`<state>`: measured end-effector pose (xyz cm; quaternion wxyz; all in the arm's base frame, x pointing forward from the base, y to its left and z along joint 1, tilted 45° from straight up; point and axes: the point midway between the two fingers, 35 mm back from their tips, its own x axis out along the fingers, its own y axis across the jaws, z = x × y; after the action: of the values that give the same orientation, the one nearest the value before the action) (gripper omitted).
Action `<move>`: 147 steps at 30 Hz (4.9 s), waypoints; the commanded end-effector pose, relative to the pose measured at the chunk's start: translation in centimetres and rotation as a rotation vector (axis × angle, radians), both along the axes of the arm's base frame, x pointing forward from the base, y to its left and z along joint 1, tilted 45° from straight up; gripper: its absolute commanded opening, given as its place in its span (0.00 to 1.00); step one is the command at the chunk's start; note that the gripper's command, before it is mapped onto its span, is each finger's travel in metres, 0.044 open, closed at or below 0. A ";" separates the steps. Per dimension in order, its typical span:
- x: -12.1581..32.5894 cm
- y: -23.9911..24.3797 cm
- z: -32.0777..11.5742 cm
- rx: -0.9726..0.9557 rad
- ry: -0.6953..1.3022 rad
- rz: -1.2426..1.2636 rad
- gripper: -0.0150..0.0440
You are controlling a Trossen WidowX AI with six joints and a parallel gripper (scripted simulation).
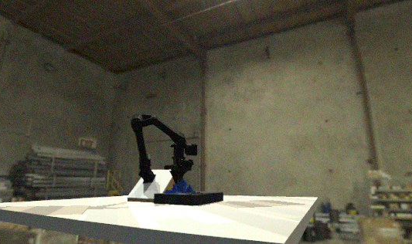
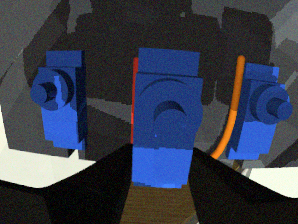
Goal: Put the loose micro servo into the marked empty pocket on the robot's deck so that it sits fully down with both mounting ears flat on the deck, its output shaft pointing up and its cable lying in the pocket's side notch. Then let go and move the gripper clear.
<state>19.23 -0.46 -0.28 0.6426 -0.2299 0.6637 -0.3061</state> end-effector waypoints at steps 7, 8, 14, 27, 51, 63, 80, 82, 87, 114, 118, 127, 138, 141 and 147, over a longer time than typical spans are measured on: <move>0.1 -0.3 -0.3 -0.002 -0.004 0.000 0.25; 0.1 -0.3 -0.3 -0.002 -0.004 0.000 0.25; 0.1 -0.3 -0.3 -0.002 -0.004 0.000 0.25; 0.1 -0.3 -0.3 -0.002 -0.004 0.000 0.25; 0.1 -0.6 -0.5 -0.002 -0.004 0.000 0.25; 0.0 -1.3 -1.2 -0.003 -0.004 0.000 0.25; -0.1 -2.3 -2.2 -0.003 -0.004 0.000 0.25; -0.1 -2.4 -2.3 -0.003 -0.004 0.000 0.25; -0.1 -2.7 -2.6 -0.004 -0.004 0.000 0.25; 1.0 -0.2 -0.1 -0.003 -0.006 0.004 0.71; 4.1 0.9 1.1 -0.002 -0.008 0.003 0.88; 11.2 3.0 4.7 0.000 -0.010 0.000 1.00; 10.5 6.4 8.0 0.004 -0.022 -0.002 1.00; 10.5 6.4 8.0 0.004 -0.022 -0.002 1.00; 10.5 6.4 8.0 0.004 -0.022 -0.002 1.00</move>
<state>29.80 5.79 7.63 0.6499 -0.2269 0.6571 -0.3074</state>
